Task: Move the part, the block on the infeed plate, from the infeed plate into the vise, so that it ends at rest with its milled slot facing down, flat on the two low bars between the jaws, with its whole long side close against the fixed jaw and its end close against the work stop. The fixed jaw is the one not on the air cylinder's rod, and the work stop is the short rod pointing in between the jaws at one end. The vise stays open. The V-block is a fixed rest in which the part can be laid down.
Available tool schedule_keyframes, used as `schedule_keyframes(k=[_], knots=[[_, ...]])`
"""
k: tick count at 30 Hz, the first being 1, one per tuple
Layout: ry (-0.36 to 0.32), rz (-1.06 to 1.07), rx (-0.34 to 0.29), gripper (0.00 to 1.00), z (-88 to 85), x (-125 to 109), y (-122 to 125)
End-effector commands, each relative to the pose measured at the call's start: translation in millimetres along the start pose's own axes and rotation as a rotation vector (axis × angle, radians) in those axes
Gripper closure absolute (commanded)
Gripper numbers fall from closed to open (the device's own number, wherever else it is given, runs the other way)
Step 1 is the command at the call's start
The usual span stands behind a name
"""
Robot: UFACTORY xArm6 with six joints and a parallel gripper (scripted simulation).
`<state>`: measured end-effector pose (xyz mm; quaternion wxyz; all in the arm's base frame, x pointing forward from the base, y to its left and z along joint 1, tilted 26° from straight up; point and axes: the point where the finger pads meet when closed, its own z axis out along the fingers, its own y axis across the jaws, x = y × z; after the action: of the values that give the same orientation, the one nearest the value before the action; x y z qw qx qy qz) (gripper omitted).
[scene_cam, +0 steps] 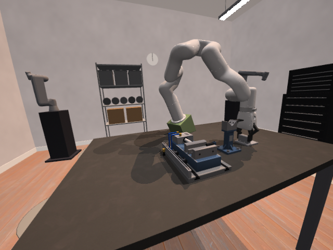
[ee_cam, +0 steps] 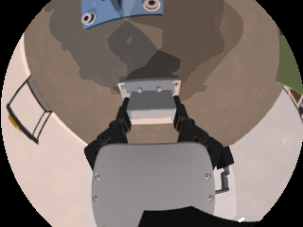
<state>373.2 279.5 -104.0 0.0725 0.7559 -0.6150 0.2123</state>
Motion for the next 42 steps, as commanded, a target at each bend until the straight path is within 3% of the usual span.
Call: schedule_keyframes(k=[1,12,26,28,42], knots=[[-0.004,0.001,0.005,1.0,-4.8,-1,-2],[-0.004,0.001,0.005,1.0,-18.0,-1,-2],[-0.004,0.001,0.005,1.0,-61.5,-1,-2],[-0.004,0.001,0.005,1.0,-61.5,-1,-2],[-0.004,0.001,0.005,1.0,-125.8,-1,-1]])
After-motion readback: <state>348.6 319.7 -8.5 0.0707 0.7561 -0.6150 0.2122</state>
